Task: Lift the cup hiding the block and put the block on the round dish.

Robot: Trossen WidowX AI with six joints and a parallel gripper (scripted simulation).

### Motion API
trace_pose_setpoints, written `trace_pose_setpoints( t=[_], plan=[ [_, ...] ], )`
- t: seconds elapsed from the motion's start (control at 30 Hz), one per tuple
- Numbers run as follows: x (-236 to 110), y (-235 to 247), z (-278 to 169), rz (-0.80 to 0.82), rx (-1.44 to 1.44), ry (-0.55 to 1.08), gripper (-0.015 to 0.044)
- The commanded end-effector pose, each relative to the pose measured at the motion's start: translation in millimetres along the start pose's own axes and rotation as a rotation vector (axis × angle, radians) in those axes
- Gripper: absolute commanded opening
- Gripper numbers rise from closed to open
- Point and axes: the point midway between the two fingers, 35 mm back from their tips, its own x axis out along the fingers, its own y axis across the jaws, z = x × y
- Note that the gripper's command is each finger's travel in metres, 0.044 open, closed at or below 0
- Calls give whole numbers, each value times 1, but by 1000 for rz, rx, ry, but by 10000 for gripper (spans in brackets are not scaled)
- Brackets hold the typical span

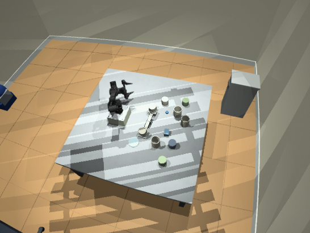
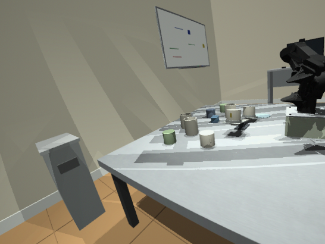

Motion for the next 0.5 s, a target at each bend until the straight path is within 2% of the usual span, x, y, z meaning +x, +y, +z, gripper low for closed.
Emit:
trace_pose_setpoints(
  t=[0.0, 0.03, 0.47],
  plan=[
    [0, 0, 0, -2, -2, -1, 426],
    [1, -1, 1, -7, -6, -2, 440],
    [35, -22, 45, -265, -232, -55, 440]
  ],
)
